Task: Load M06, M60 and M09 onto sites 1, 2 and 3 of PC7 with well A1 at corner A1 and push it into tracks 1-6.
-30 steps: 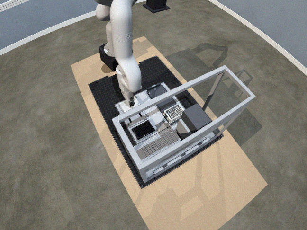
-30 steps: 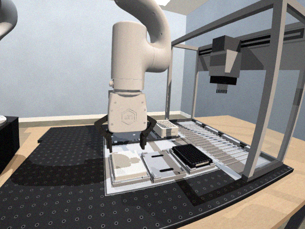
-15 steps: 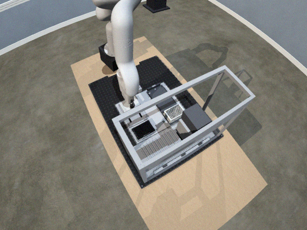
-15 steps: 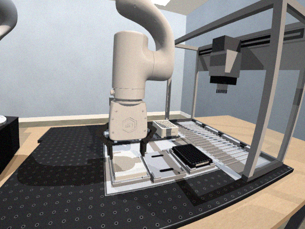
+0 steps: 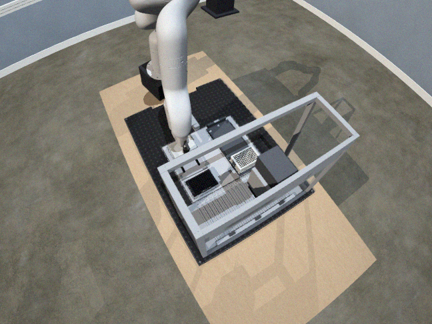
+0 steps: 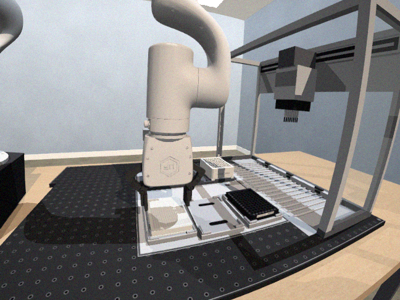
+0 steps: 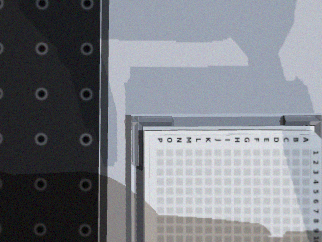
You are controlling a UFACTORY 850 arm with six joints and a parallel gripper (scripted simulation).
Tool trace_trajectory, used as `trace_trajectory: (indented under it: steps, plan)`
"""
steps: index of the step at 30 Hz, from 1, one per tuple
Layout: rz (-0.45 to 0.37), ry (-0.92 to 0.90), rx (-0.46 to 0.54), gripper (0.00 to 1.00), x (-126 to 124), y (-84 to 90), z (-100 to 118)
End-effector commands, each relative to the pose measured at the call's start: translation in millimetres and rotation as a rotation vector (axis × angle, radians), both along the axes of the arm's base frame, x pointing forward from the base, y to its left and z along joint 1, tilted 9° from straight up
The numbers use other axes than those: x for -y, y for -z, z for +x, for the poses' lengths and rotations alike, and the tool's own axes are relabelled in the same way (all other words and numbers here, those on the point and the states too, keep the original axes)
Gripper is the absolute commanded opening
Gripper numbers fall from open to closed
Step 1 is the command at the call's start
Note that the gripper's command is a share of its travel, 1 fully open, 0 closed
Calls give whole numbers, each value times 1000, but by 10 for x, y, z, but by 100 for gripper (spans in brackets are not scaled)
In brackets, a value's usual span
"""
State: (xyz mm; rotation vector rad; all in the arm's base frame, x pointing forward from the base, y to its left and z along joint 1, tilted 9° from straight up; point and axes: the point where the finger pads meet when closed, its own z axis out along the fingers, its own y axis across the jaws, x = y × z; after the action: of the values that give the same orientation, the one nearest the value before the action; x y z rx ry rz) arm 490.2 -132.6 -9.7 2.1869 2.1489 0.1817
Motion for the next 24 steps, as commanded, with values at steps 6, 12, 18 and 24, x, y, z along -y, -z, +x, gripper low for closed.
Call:
trace_trajectory:
  steps: [6, 12, 18, 24]
  plan:
    - [-6, 1, 29, 100, 0, 50, 12]
    - [-6, 1, 29, 100, -1, 89, 18]
    - [-6, 1, 29, 100, -2, 116, 22]
    - [-6, 1, 29, 100, -3, 155, 29]
